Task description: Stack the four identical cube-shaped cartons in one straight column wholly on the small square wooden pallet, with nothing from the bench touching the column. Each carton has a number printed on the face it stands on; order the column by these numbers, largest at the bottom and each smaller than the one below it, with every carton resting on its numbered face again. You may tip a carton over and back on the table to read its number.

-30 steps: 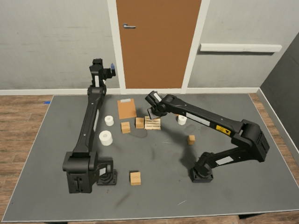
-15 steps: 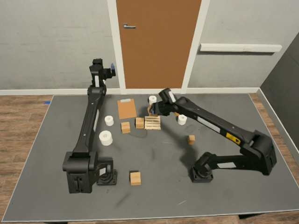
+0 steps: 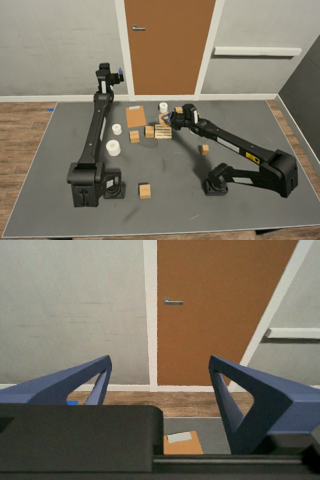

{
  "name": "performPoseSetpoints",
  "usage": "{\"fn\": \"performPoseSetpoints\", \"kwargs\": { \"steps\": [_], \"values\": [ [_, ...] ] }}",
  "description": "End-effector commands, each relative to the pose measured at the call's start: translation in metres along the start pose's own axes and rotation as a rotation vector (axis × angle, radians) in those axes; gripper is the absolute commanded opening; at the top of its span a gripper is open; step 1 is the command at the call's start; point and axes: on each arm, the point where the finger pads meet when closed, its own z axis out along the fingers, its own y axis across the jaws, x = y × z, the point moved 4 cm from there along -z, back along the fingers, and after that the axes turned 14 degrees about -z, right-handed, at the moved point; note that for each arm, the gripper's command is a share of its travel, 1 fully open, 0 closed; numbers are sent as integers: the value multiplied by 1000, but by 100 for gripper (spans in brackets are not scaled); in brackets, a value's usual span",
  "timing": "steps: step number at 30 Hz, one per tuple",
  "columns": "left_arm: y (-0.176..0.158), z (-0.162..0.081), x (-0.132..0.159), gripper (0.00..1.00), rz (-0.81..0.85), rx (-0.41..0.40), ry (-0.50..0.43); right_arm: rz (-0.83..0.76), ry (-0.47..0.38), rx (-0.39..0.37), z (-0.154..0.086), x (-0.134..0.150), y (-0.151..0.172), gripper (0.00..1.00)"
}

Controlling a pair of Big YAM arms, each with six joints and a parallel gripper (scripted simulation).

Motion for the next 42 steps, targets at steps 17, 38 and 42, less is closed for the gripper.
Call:
{"fn": "performPoseSetpoints", "kwargs": {
  "steps": [17, 38, 42],
  "values": [
    [-6, -2, -29, 100, 14, 12, -58, 75, -91, -143, -6, -23, 29, 55],
    [-38, 5, 45, 100, -361, 116, -25, 75, -76, -124, -2, -13, 15, 55],
    [-57, 0, 77, 100, -514, 176, -6, 75, -76, -124, -2, -13, 15, 55]
  ]
}}
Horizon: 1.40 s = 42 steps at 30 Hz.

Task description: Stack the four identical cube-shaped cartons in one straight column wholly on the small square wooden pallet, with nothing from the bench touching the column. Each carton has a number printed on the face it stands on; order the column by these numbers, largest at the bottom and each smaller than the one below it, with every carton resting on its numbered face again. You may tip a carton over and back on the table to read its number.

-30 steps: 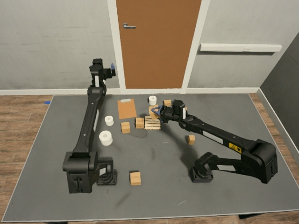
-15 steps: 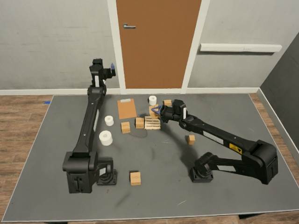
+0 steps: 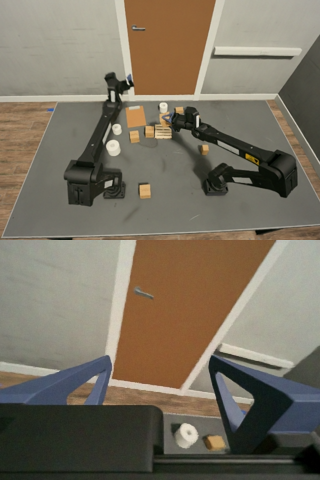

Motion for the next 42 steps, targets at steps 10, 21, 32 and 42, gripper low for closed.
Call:
{"fn": "performPoseSetpoints", "kwargs": {
  "steps": [10, 21, 32, 42],
  "values": [
    [-26, -12, 82, 100, -521, 167, 27, -14, -19, -30, 2, -13, 19, 55],
    [-45, -36, 128, 100, -865, 281, 95, -14, -19, -30, 2, -13, 19, 55],
    [-40, -99, 205, 100, -1310, 337, 273, -14, -19, -30, 2, -13, 19, 55],
    [-41, -148, 234, 100, -1509, 383, 397, -14, -19, -30, 2, -13, 19, 55]
  ]
}}
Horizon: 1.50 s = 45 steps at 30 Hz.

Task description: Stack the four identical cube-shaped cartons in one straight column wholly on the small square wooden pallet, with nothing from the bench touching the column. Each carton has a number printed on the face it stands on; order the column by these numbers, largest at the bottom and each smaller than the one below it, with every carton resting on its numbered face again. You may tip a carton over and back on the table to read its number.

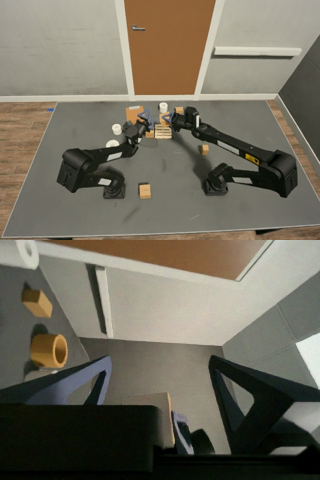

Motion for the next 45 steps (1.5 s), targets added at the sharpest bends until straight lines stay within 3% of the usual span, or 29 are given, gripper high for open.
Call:
{"fn": "performPoseSetpoints", "kwargs": {
  "steps": [1, 4, 5, 9, 45],
  "values": [
    [13, -22, 19, 100, -88, 9, 66, -14, -19, -30, 2, -13, 19, 55],
    [27, -37, 32, 100, -144, -34, 112, -14, -19, -30, 2, -13, 19, 55],
    [20, -29, 40, 100, -158, -13, 128, -14, -19, -30, 2, -13, 19, 55],
    [26, -34, 46, 100, -172, -27, 134, -14, -19, -30, 2, -13, 19, 55],
    [28, -34, 42, 100, -152, -35, 120, -14, -19, -30, 2, -13, 19, 55]
  ]
}}
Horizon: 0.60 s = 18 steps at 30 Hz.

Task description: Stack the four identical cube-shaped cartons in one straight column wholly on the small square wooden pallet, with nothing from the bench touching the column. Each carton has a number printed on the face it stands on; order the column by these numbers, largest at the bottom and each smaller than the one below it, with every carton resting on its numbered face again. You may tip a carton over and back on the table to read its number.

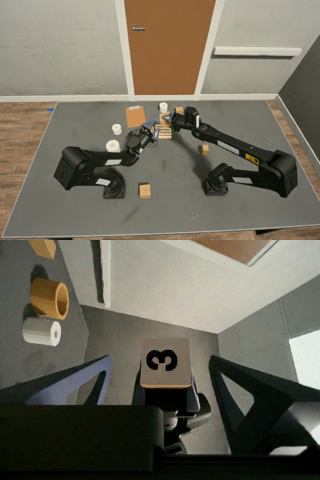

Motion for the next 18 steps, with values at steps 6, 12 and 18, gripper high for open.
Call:
{"fn": "performPoseSetpoints", "kwargs": {
  "steps": [6, 12, 18],
  "values": [
    [-6, 5, 4, 100, -15, 24, 12, -14, -19, -30, 2, -13, 19, 55],
    [-12, 18, -5, 100, 50, 29, -26, -14, -19, -30, 2, -13, 19, 55],
    [-27, 31, -28, 100, 216, 44, -112, -14, -19, -30, 2, -13, 19, 55]
  ]
}}
